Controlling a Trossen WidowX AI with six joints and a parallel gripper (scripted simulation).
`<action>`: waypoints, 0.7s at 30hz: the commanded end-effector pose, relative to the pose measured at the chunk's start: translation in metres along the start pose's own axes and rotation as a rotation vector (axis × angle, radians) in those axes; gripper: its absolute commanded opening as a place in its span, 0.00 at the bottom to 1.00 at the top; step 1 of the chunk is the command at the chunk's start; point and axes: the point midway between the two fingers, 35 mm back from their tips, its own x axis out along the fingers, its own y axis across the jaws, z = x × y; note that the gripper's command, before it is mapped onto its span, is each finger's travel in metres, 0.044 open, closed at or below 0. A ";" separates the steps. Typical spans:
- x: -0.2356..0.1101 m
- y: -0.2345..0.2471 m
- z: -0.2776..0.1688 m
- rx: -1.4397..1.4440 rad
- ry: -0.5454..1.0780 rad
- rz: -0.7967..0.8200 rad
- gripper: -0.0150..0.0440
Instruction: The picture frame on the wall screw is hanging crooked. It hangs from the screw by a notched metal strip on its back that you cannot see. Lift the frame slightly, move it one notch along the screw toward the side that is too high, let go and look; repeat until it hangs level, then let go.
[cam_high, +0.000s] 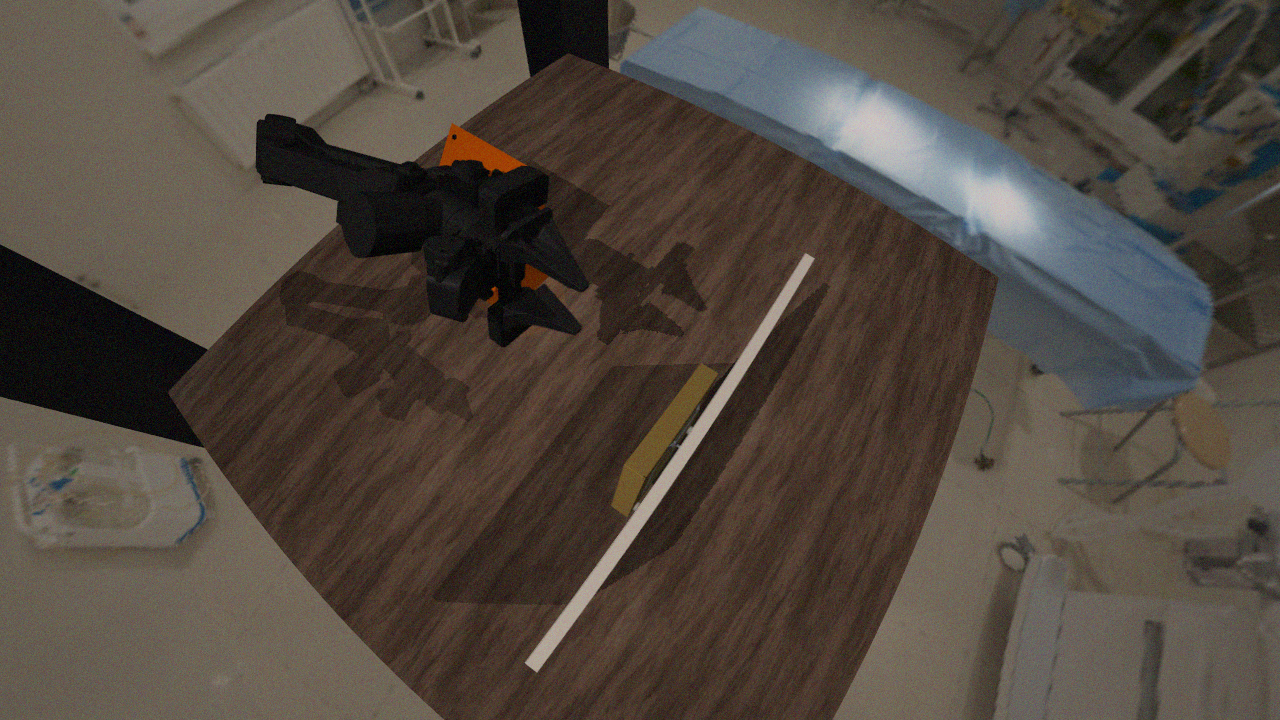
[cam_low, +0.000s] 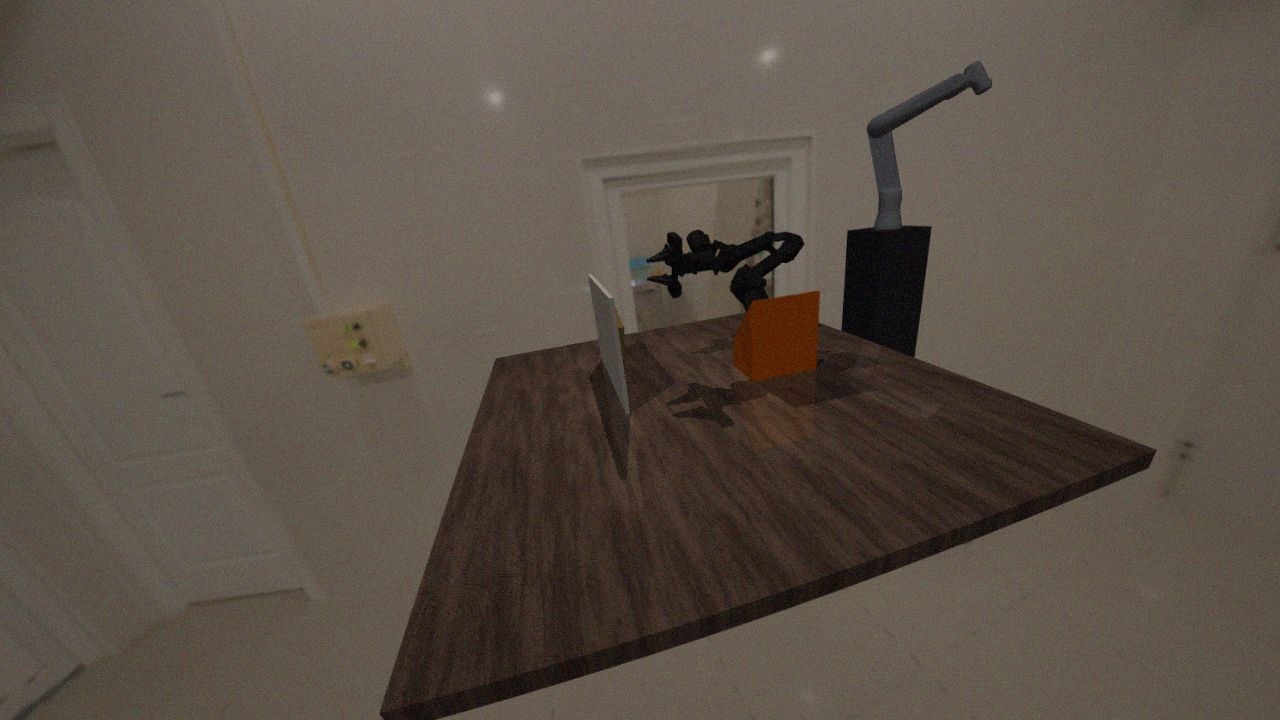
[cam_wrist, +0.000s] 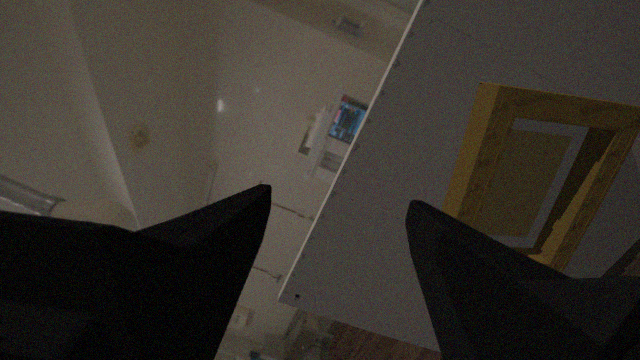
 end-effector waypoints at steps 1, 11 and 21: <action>0.000 0.001 0.000 0.005 -0.001 0.005 0.69; 0.000 0.001 0.000 0.005 -0.001 0.005 0.69; -0.003 -0.055 -0.018 0.012 0.017 -0.008 0.69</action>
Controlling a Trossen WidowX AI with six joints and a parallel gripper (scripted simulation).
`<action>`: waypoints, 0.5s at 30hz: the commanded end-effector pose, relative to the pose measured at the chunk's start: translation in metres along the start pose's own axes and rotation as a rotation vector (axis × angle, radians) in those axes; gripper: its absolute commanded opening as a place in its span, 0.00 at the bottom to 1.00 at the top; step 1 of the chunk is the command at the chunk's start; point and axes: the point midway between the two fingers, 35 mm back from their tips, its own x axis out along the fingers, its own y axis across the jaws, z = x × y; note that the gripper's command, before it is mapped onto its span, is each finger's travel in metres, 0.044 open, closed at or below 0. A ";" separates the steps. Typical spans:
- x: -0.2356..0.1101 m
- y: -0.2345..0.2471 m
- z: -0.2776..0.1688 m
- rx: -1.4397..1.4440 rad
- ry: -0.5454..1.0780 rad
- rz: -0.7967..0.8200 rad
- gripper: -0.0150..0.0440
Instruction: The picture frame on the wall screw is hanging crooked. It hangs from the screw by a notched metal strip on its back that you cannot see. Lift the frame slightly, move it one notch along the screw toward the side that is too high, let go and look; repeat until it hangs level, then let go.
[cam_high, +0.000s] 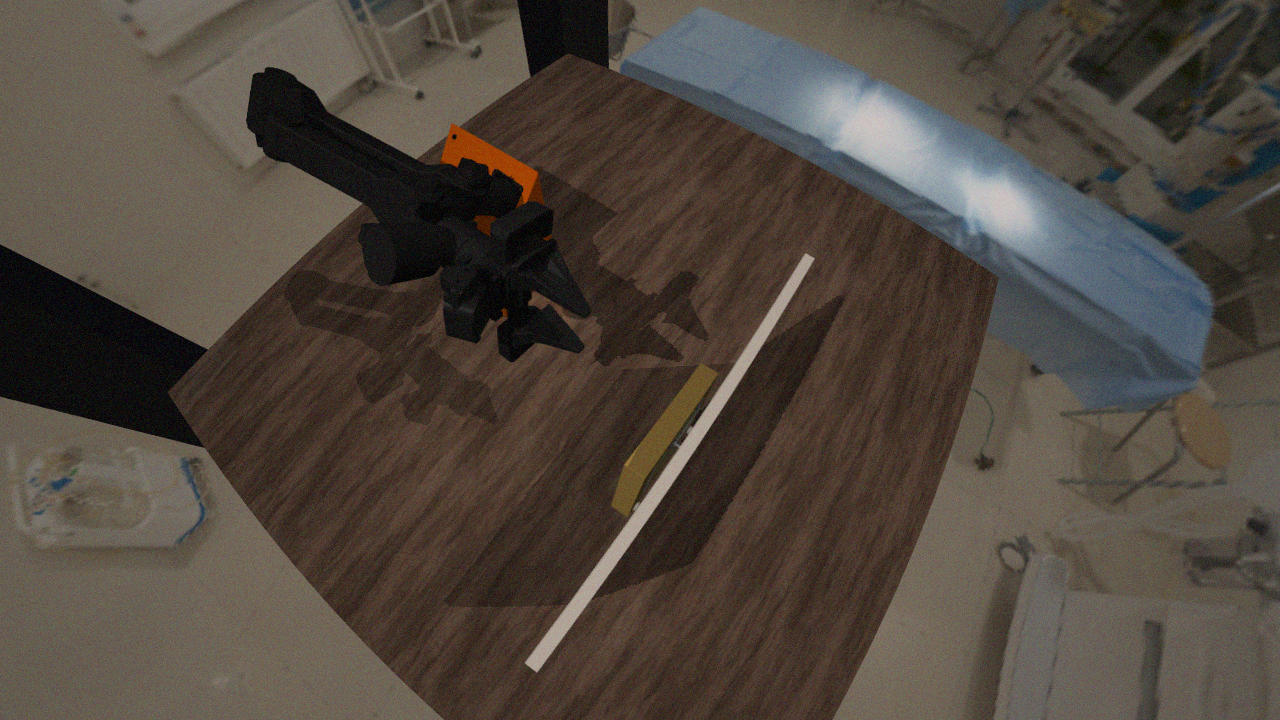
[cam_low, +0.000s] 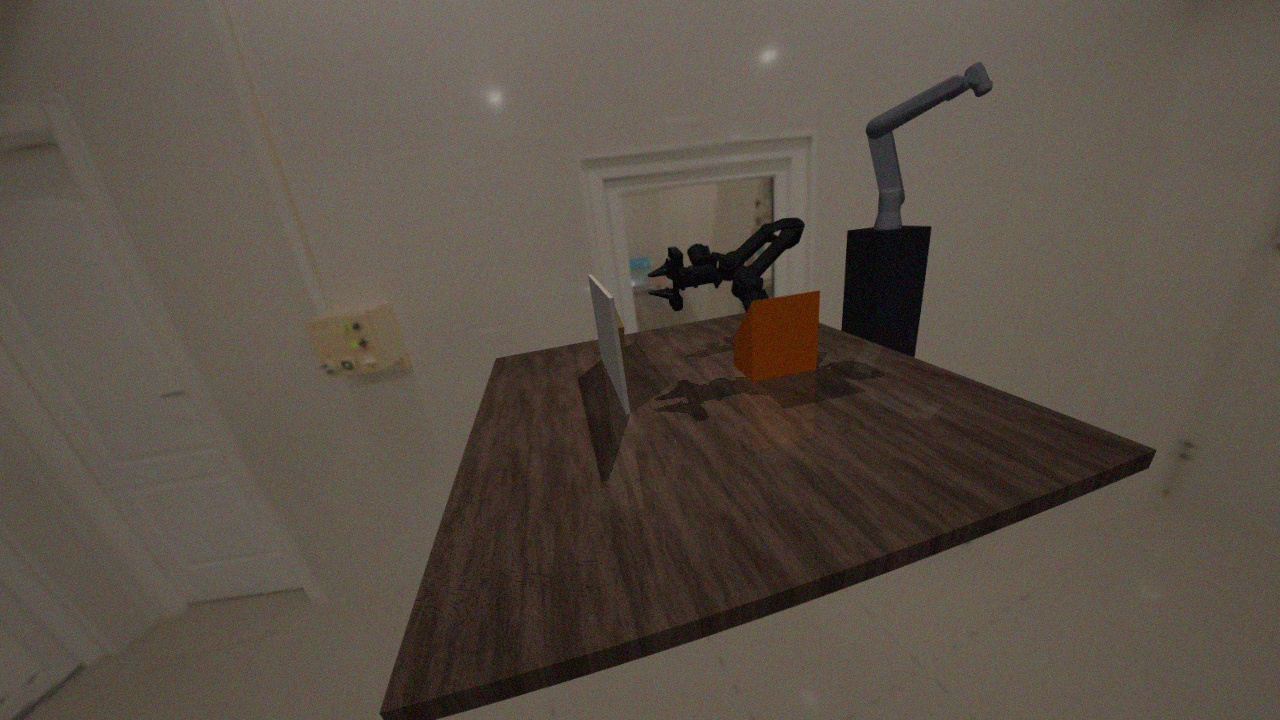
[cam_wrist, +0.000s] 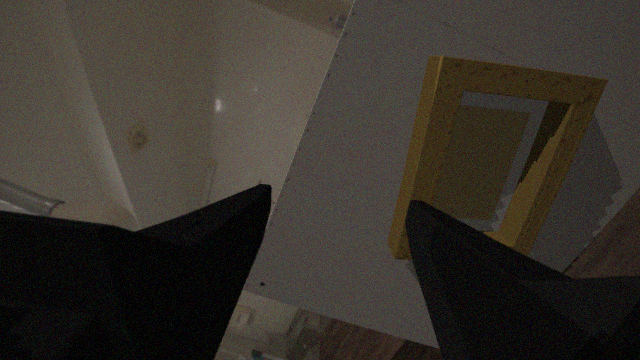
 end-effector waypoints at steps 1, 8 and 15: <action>-0.003 -0.016 -0.007 0.003 0.013 0.000 0.69; -0.003 -0.016 -0.007 0.003 0.013 0.000 0.69; -0.002 -0.016 -0.006 0.003 0.007 0.002 0.69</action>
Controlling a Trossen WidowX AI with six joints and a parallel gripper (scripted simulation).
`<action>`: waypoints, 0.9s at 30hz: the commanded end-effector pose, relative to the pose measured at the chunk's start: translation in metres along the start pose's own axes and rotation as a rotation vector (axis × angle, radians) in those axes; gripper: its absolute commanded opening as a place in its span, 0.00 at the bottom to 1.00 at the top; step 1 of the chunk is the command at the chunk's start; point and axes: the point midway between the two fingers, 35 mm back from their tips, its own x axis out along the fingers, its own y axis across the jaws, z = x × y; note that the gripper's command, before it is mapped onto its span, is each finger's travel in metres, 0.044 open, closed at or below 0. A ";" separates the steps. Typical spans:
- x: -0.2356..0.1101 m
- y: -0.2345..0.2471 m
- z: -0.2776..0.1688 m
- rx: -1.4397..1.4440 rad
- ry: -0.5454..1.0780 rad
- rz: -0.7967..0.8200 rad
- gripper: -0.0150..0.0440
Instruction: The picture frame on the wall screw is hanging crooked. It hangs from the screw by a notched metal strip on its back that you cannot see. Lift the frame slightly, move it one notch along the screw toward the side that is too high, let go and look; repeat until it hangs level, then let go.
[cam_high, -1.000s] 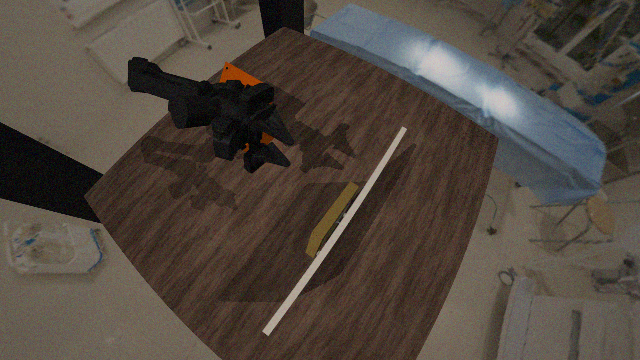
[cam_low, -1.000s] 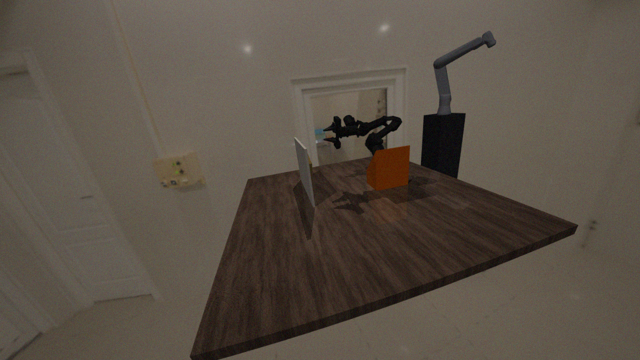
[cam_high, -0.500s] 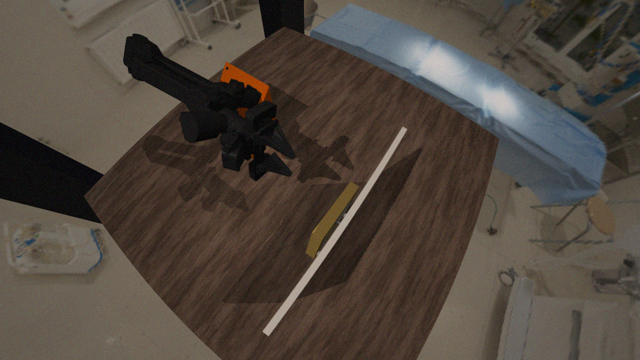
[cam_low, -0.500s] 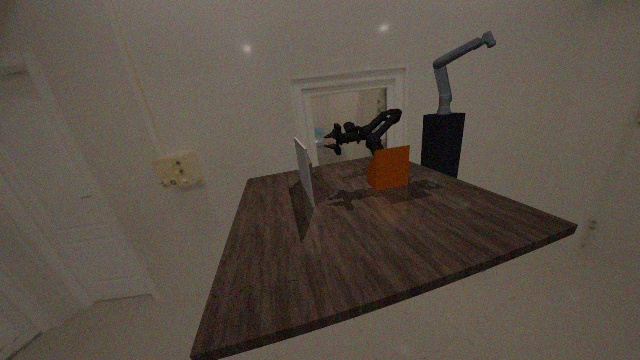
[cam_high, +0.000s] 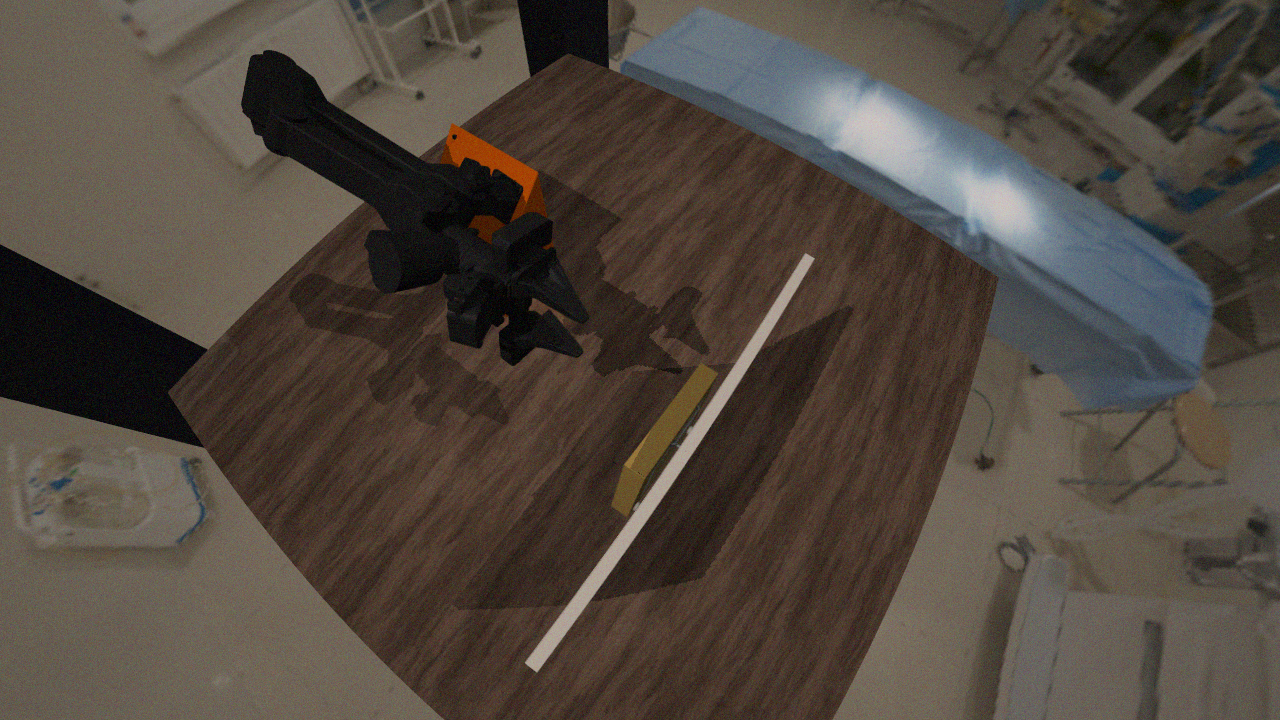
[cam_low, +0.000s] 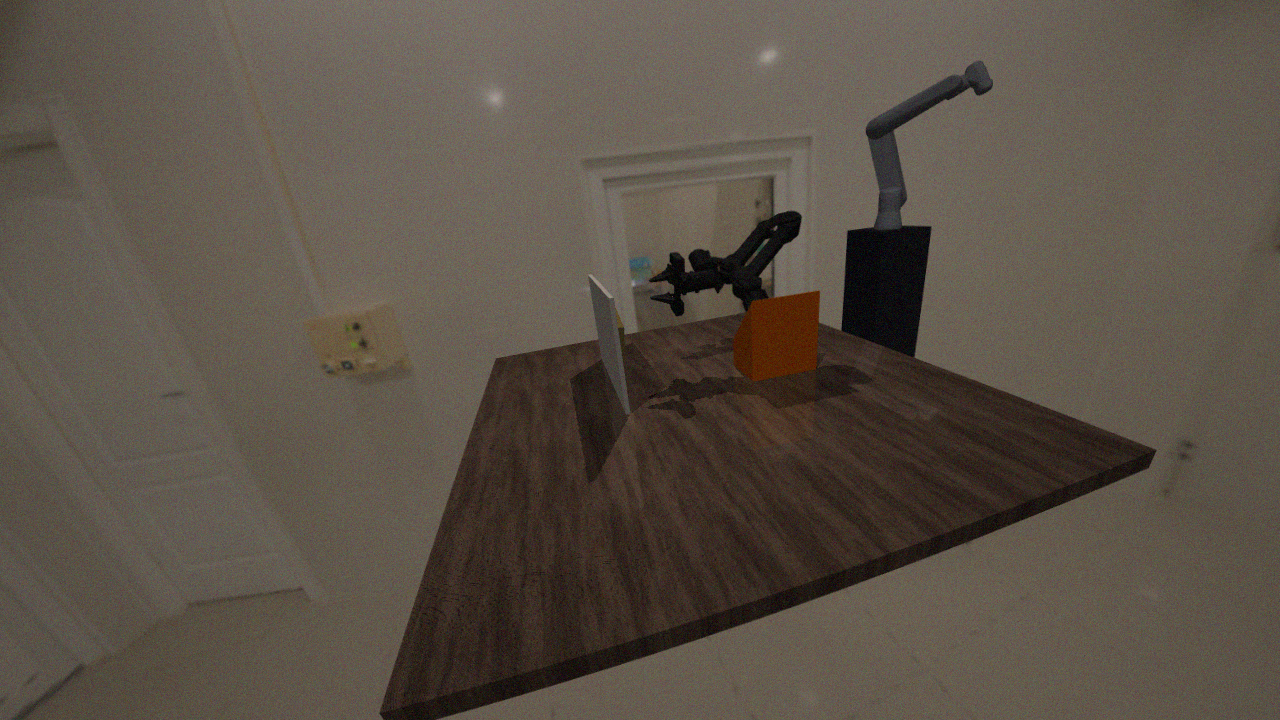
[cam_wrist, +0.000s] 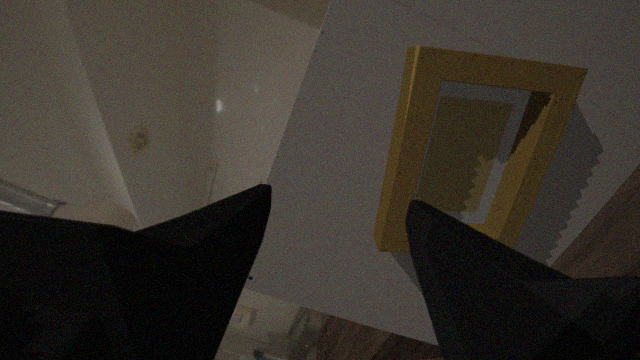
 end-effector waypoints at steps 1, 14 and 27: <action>0.001 -0.001 -0.001 -0.002 0.006 0.001 0.69; 0.024 -0.009 0.006 -0.005 0.002 0.005 0.69; 0.071 -0.045 -0.008 -0.013 -0.007 0.011 0.69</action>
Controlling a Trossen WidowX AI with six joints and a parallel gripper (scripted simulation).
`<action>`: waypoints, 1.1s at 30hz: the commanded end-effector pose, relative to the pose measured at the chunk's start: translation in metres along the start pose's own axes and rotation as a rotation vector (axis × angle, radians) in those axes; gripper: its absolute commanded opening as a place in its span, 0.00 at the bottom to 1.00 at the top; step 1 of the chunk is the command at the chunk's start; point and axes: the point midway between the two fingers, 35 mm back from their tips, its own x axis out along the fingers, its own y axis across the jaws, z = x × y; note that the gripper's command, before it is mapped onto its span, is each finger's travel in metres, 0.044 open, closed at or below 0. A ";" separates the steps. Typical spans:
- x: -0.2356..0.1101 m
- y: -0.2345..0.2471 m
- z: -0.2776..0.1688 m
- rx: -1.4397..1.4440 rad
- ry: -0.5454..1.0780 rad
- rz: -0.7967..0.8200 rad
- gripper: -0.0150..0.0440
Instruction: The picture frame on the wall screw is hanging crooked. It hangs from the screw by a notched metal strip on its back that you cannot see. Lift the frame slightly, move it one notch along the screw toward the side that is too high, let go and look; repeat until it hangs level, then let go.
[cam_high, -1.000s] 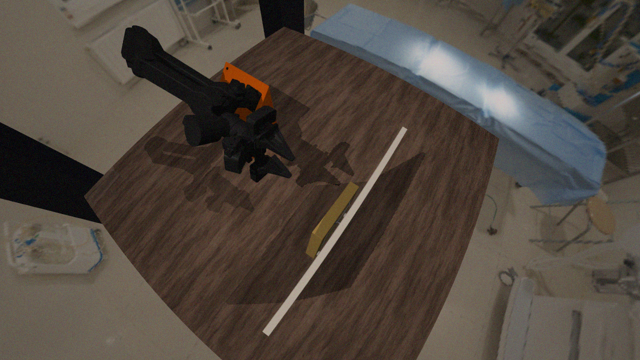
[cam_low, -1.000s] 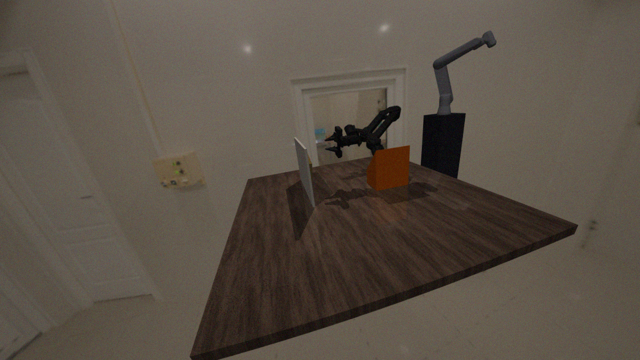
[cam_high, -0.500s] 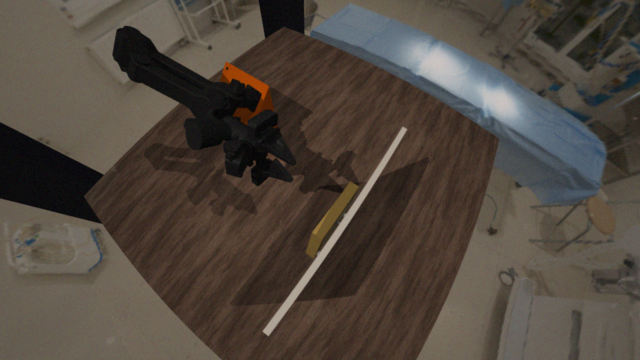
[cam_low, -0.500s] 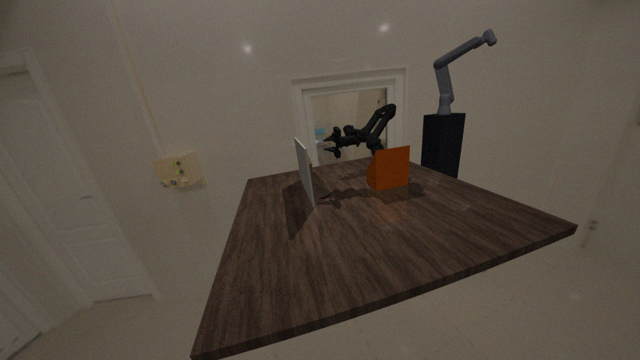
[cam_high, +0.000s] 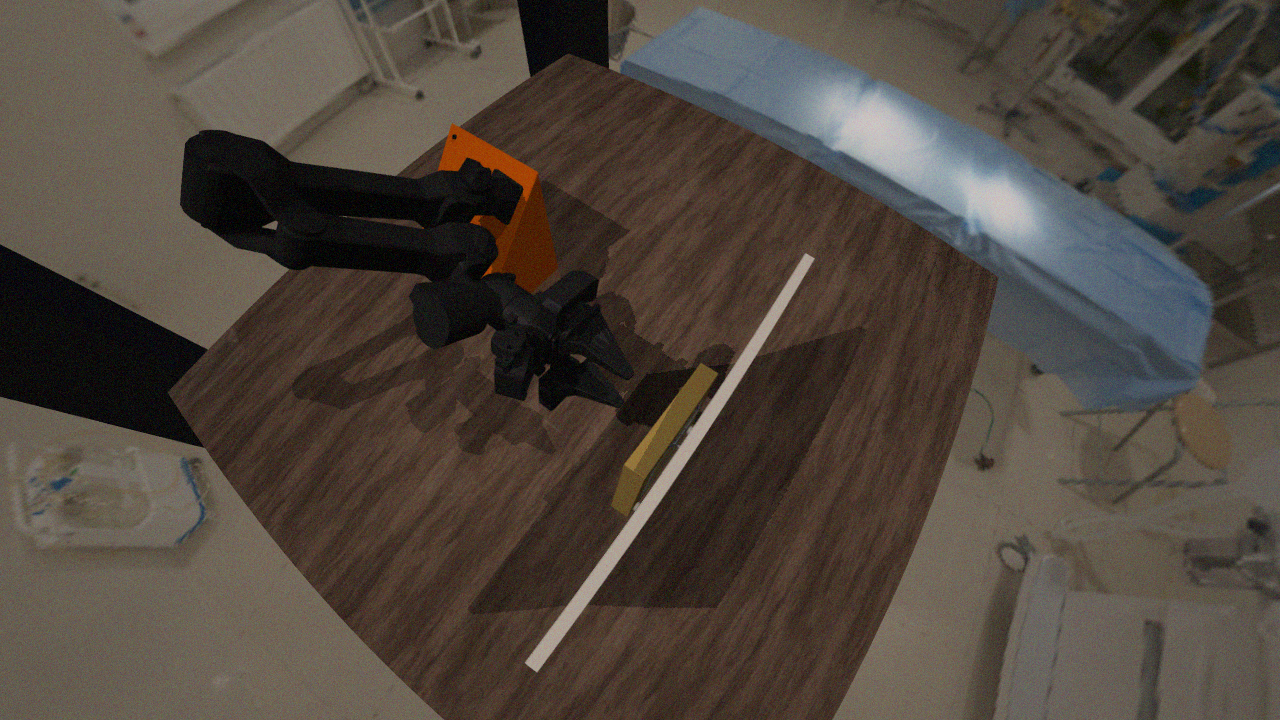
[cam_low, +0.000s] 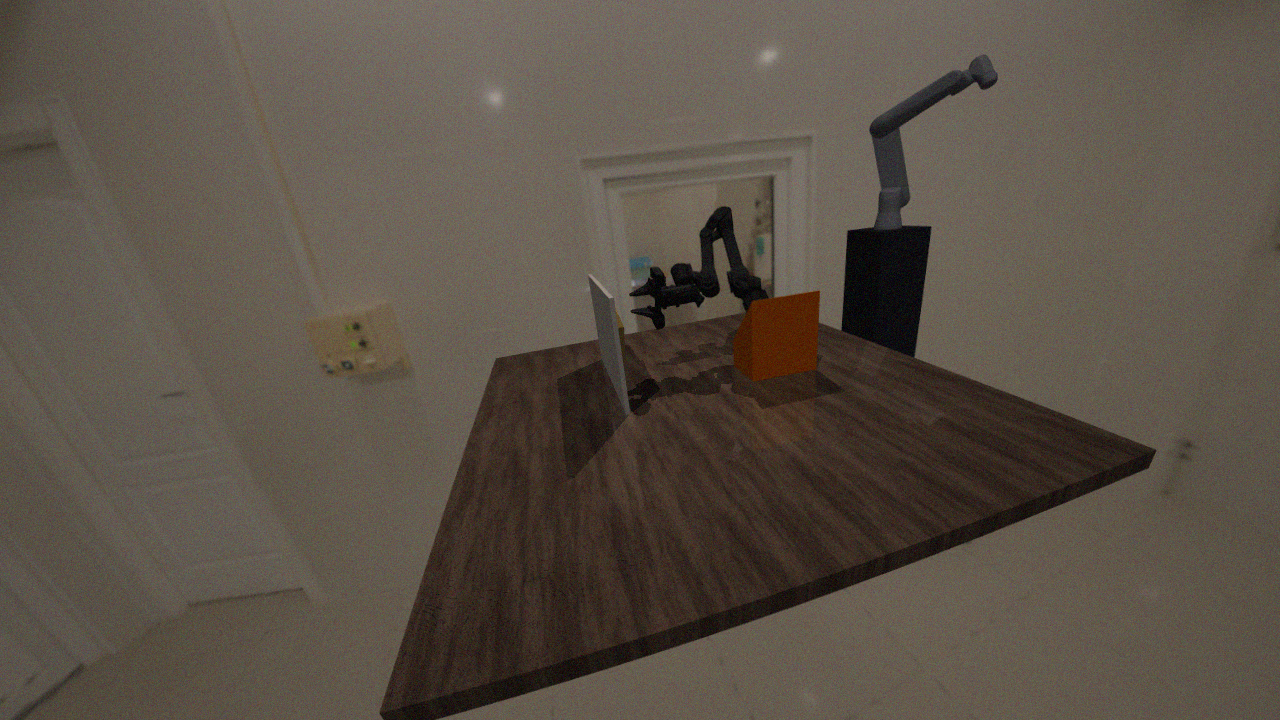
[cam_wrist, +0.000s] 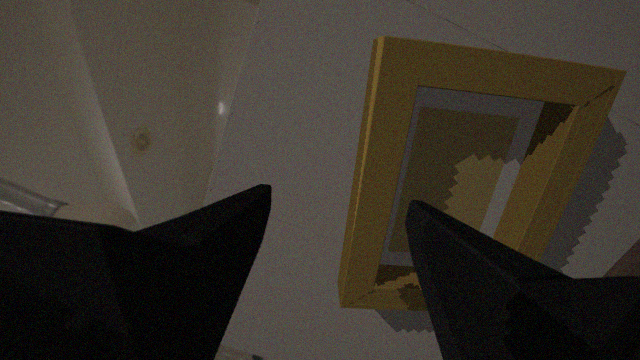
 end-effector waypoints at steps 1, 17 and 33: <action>0.012 -0.014 -0.011 -0.005 0.005 0.003 0.69; 0.020 -0.023 -0.020 -0.006 0.003 0.004 0.69; 0.045 -0.023 -0.019 -0.006 0.002 0.004 0.69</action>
